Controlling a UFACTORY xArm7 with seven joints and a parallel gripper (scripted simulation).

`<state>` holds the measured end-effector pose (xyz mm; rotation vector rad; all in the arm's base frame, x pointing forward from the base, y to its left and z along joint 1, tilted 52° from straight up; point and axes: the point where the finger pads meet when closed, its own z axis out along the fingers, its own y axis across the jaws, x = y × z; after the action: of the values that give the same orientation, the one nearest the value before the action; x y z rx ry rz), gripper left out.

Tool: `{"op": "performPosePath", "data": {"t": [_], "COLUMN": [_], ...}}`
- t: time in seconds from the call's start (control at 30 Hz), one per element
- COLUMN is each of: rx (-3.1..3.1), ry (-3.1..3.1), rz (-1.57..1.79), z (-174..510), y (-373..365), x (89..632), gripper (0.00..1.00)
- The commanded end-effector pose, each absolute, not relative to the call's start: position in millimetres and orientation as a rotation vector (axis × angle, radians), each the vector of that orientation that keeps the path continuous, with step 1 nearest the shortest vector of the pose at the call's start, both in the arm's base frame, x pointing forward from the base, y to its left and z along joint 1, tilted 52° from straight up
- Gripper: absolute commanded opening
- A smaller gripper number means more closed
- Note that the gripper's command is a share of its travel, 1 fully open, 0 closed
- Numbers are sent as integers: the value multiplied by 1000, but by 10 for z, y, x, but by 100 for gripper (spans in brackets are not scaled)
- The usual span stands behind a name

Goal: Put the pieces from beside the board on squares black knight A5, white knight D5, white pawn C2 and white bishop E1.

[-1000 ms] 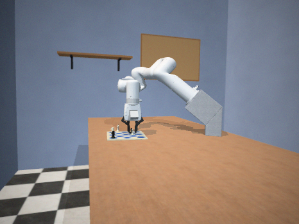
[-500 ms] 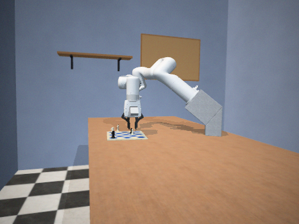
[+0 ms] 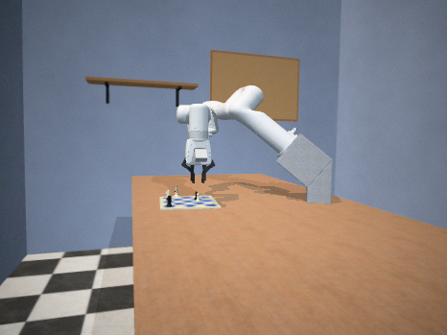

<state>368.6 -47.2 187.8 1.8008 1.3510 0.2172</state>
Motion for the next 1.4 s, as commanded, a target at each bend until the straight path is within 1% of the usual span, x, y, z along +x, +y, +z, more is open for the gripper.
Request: {"op": "performPosePath", "data": {"t": [0.0, 0.4, 0.43, 1.1, 1.13, 1.2, 1.27, 1.3, 1.37], "rx": [1800, 1801, 1801, 1809, 1857, 2006, 2048, 2076, 2139], "ry": [1352, 1352, 1352, 1342, 1288, 1087, 1025, 972, 861], "rz": [217, 217, 217, 223, 254, 364, 396, 423, 478], "z": [1980, 2033, 2033, 2043, 2104, 2412, 2412, 2619, 2619], "y": [-392, -348, -348, -359, -426, -786, -786, -1044, -1044], "x": [3594, 3544, 3544, 3547, 3565, 3619, 3619, 3617, 3617], "gripper": [34, 34, 100, 100, 100, 100, 100, 100, 100]}}
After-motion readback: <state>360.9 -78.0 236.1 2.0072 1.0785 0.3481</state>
